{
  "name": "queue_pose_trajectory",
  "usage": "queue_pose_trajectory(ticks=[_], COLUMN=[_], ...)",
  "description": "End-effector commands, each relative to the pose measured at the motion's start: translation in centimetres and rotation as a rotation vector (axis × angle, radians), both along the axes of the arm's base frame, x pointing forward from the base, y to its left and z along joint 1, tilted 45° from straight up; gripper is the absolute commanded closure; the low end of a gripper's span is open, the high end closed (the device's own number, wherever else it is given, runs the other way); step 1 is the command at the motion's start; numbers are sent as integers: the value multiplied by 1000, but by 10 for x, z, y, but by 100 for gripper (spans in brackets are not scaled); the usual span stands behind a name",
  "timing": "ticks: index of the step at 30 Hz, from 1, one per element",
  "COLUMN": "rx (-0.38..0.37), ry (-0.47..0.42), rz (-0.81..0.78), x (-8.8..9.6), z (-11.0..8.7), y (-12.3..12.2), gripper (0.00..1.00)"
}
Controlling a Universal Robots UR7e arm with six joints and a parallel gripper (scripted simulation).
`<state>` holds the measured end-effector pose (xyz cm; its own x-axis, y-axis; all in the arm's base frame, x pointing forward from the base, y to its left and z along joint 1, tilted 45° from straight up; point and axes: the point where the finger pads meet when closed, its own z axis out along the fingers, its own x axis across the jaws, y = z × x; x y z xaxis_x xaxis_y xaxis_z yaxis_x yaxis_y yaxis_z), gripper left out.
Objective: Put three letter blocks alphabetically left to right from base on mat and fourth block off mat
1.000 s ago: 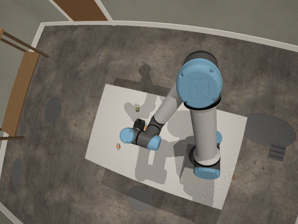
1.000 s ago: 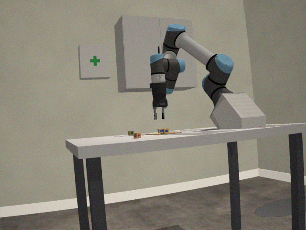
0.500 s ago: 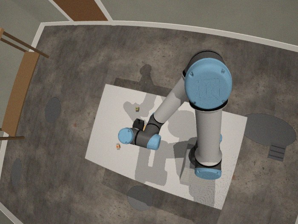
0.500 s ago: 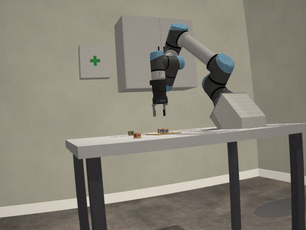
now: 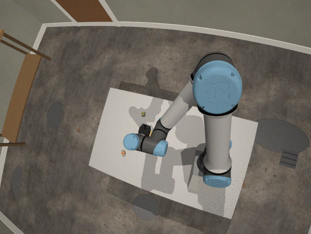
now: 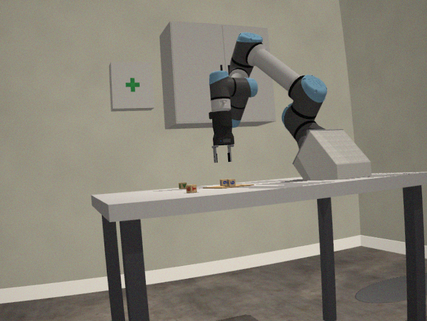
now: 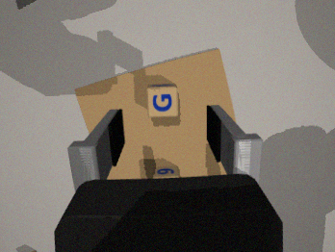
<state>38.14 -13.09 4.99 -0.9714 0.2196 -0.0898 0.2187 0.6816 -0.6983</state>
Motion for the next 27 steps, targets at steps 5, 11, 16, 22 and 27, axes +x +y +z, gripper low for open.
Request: queue_pose_trajectory(ticks=[5, 11, 16, 22, 27], rx=[-1, 0, 2, 6, 13], ry=[-2, 4, 18, 53, 99], rz=[2, 9, 22, 58, 106], x=[1, 3, 5, 10, 16], z=[1, 1, 0, 0, -1], y=[0, 0, 0, 1, 1], gripper=[0, 0, 0, 0, 0])
